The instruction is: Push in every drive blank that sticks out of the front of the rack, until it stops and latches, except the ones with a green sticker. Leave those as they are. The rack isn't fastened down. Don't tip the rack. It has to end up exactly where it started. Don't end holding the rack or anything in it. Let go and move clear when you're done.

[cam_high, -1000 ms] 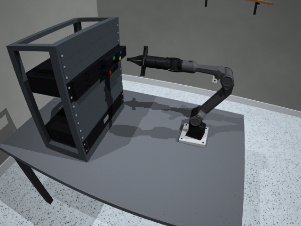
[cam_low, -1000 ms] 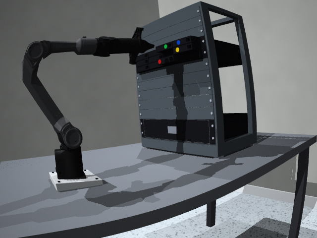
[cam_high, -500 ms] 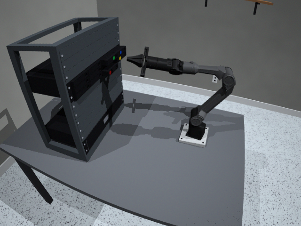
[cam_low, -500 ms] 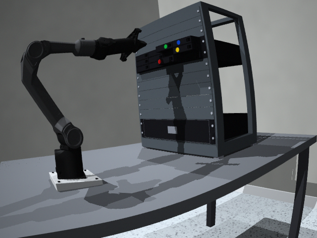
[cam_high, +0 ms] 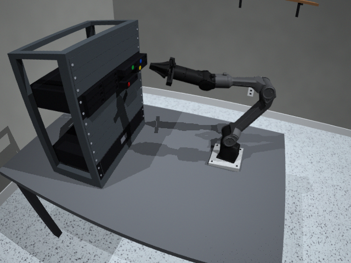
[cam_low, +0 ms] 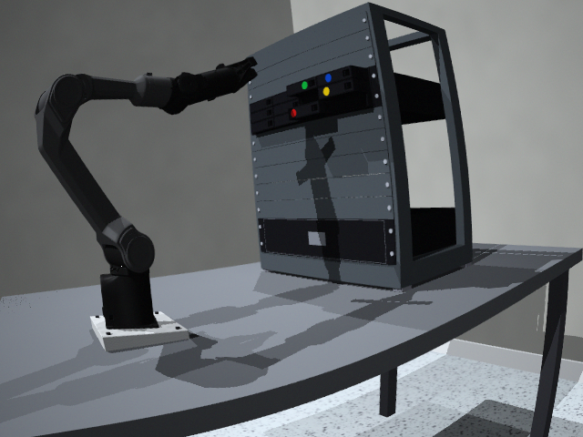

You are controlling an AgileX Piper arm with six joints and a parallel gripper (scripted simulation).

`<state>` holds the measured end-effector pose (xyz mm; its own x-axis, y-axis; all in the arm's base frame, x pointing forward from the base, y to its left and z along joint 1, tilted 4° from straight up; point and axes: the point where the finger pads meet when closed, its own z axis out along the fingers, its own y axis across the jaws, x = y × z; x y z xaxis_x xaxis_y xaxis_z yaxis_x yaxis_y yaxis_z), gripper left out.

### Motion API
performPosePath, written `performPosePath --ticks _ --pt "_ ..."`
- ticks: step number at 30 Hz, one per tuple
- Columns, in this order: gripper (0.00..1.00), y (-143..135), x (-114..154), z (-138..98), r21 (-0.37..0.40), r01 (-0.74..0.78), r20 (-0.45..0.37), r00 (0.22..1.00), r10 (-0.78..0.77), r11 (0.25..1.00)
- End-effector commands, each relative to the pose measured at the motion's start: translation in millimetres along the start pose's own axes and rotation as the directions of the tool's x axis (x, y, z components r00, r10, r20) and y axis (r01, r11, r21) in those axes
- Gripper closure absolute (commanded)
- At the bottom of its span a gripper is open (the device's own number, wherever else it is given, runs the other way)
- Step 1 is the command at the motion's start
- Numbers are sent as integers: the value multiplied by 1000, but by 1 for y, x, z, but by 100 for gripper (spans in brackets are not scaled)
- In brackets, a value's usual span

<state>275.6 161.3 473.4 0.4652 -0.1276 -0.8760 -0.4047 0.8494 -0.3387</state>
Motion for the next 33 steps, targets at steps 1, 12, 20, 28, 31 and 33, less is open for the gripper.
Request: performPosePath --ticks 1,12,20,28,31,33 --pt "100 1 -3 -1 9 -49 14 999 48 999" --pt "100 1 -16 -7 27 -370 85 927 366 929" --pt "100 -4 -18 -13 43 -621 133 780 612 783" --pt "100 -9 -13 -19 63 -791 164 610 775 609" --pt "100 -10 -10 -21 70 -829 171 558 812 555" --pt "100 -11 -7 -23 78 -863 179 505 844 500"
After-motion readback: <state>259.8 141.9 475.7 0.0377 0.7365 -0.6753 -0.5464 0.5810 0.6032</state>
